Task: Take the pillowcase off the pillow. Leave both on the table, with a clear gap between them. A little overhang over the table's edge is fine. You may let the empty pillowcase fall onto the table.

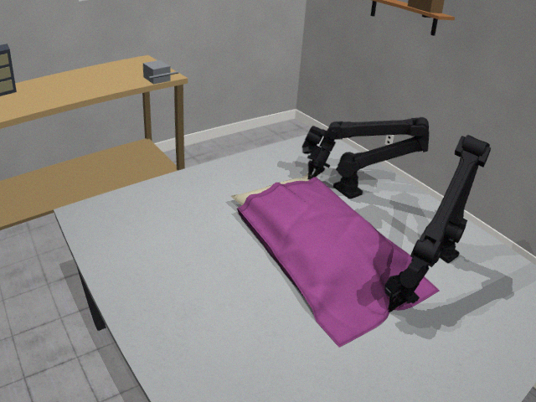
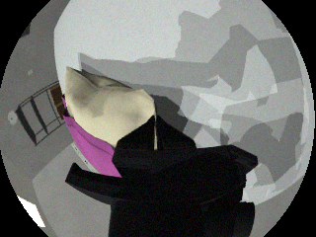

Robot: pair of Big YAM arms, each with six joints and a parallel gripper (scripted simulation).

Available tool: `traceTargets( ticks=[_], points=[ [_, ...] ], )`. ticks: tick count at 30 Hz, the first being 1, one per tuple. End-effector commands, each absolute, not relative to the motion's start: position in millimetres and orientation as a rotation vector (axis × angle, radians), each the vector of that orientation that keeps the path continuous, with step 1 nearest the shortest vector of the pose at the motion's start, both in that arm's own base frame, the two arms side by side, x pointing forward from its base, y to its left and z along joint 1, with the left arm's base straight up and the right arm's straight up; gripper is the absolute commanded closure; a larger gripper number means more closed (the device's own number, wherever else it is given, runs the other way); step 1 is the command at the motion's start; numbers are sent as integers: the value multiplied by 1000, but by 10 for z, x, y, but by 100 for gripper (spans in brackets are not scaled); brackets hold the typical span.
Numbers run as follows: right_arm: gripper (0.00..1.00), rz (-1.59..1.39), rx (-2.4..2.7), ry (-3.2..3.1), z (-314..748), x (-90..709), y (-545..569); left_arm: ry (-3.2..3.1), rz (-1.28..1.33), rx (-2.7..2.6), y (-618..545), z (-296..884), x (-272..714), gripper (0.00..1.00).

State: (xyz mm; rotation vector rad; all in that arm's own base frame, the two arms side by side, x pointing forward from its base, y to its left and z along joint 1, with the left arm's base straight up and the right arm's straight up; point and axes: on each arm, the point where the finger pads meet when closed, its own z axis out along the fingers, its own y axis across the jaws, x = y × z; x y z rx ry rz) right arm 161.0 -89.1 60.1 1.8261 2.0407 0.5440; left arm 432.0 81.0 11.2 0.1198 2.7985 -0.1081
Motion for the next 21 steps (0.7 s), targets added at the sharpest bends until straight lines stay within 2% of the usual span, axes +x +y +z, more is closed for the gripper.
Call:
traceTargets(
  ticks=[1,21],
  points=[
    [98,538,1800,2041,686,1650,-917,2869,-130,106,787,-145,4138,97],
    [98,538,1800,2041,686,1650,-917,2869,-130,106,787,-145,4138,98]
  ],
)
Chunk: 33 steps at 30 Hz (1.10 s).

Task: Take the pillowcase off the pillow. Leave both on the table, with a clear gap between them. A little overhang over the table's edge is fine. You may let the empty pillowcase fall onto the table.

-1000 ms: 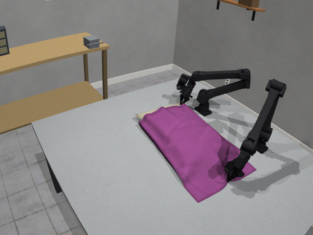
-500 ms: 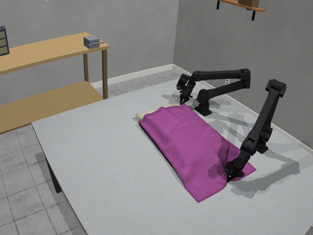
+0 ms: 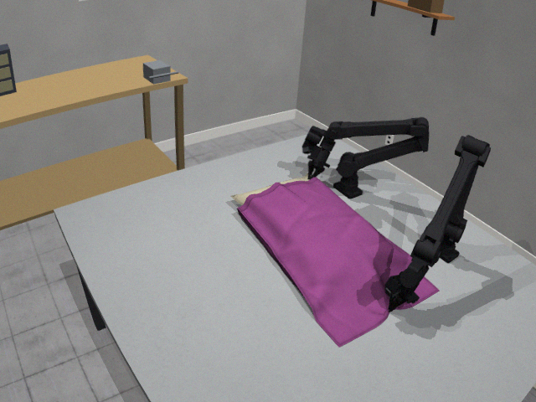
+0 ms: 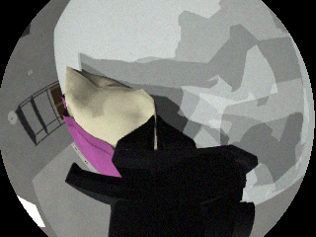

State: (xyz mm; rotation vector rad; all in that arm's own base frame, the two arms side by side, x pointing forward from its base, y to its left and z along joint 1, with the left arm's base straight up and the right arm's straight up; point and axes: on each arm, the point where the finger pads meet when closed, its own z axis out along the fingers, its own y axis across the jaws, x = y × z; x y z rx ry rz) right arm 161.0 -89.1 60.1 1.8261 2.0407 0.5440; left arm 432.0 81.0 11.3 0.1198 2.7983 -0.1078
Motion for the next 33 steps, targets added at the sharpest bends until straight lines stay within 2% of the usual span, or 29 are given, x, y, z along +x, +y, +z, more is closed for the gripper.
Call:
traceTargets(
  ticks=[1,33],
  points=[
    [98,538,1800,2041,686,1650,-917,2869,-130,106,787,-145,4138,98],
    [98,538,1800,2041,686,1650,-917,2762,-82,115,883,580,4511,98]
  ],
)
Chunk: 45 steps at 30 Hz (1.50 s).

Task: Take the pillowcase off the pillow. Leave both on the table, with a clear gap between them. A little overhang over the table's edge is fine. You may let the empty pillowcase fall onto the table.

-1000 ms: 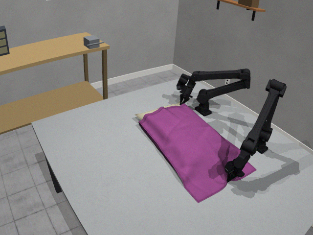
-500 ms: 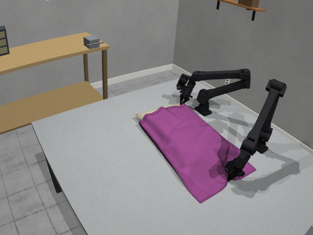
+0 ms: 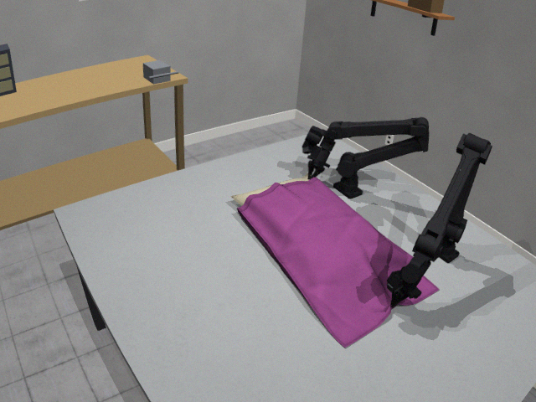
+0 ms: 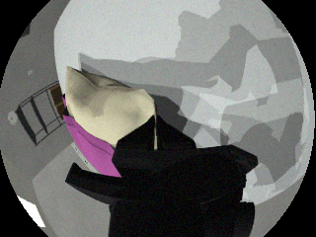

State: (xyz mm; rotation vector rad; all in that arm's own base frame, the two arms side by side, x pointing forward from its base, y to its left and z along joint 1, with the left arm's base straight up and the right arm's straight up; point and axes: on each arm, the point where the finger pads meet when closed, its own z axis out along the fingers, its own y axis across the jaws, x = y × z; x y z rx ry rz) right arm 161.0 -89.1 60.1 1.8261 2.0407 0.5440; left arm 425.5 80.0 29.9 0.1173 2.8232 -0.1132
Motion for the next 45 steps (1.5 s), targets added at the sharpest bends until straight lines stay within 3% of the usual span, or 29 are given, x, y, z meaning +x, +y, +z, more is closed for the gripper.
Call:
traceTargets(
  ticks=[1,45],
  points=[
    [98,538,1800,2041,686,1650,-917,2762,-82,115,883,580,4511,98],
    [98,538,1801,2042,686,1650,-917,2723,-72,119,894,845,4582,98]
  ],
)
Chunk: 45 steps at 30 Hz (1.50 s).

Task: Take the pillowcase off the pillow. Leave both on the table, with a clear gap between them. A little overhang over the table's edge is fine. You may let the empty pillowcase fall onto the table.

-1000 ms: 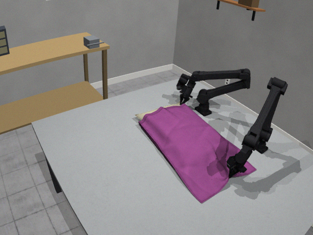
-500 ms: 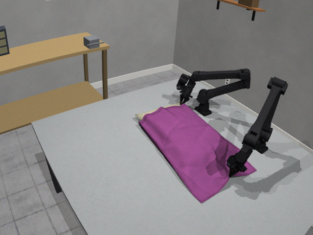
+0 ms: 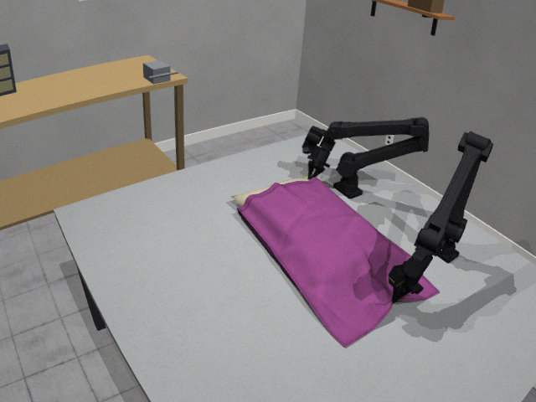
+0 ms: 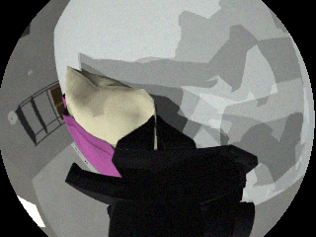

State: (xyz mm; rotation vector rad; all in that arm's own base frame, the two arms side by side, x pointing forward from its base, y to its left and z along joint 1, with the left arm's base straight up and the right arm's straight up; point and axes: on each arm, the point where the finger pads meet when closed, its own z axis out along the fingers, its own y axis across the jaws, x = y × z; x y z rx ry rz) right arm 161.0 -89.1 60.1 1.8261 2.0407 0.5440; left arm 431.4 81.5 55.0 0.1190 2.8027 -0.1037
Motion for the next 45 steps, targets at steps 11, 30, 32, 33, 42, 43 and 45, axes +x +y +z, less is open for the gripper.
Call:
traceTargets(
  ticks=[11,30,32,33,42,43,45],
  points=[
    [98,538,1801,2042,686,1649,-916,2723,-74,118,898,850,4595,98],
    [98,538,1801,2042,686,1649,-916,2726,-76,118,891,1069,4567,98],
    [98,538,1801,2042,686,1649,-916,2726,-75,118,890,1118,4564,98],
    [98,538,1801,2042,686,1649,-916,2726,-75,118,890,1148,4565,98],
    [98,538,1801,2042,686,1649,-916,2726,-76,118,888,1329,4556,98],
    [98,538,1801,2042,686,1649,-916,2746,-85,121,873,1263,4538,98],
    [98,538,1801,2042,686,1649,-916,2727,-76,118,886,1400,4550,98]
  ],
)
